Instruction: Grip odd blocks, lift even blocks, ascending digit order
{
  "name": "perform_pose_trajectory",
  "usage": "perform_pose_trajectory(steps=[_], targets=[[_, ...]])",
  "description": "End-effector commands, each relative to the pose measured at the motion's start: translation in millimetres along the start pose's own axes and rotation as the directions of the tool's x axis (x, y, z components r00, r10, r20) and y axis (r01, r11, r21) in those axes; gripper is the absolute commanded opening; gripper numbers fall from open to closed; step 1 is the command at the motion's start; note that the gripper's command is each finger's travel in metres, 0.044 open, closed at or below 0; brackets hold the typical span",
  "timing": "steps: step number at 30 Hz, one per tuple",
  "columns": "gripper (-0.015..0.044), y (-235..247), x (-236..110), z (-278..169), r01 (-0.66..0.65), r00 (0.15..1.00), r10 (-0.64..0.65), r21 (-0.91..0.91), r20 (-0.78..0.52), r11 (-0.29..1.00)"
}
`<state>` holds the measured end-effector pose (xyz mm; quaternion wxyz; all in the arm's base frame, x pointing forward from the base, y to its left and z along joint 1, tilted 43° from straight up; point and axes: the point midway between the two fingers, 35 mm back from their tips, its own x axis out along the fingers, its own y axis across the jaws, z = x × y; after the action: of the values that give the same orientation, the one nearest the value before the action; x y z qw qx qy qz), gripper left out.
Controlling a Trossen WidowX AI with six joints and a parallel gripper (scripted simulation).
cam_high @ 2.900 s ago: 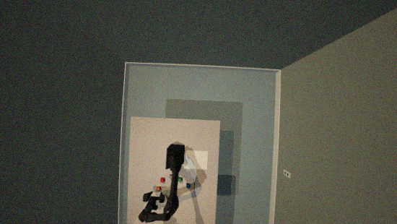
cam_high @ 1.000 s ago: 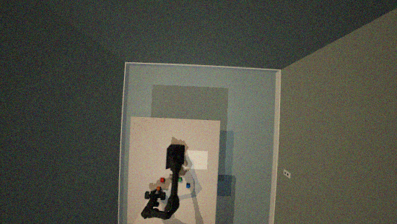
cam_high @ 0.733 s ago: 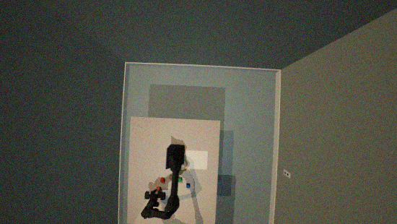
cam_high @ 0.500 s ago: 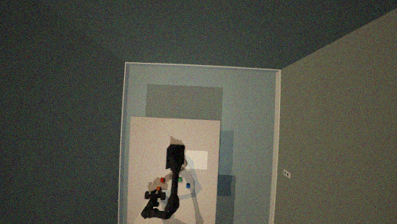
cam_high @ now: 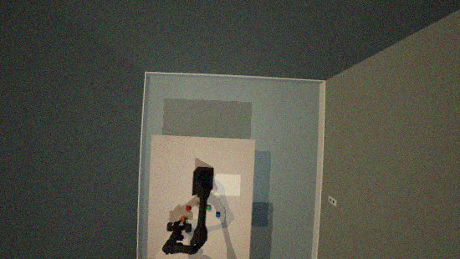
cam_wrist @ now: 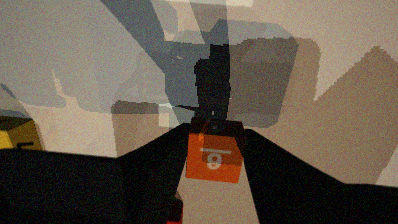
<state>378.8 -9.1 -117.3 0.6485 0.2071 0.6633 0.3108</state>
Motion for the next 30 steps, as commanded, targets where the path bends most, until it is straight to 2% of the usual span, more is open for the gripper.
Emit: perform_pose_trajectory(steps=[1,27,30], targets=[[0.012,0,-2,1,0.004,1.0,-0.004,-0.005,0.0,1.0],[0.012,0,13,1,0.003,1.0,-0.003,-0.005,0.0,1.0],[0.0199,0,13,1,0.003,1.0,-0.003,-0.005,0.0,1.0]])
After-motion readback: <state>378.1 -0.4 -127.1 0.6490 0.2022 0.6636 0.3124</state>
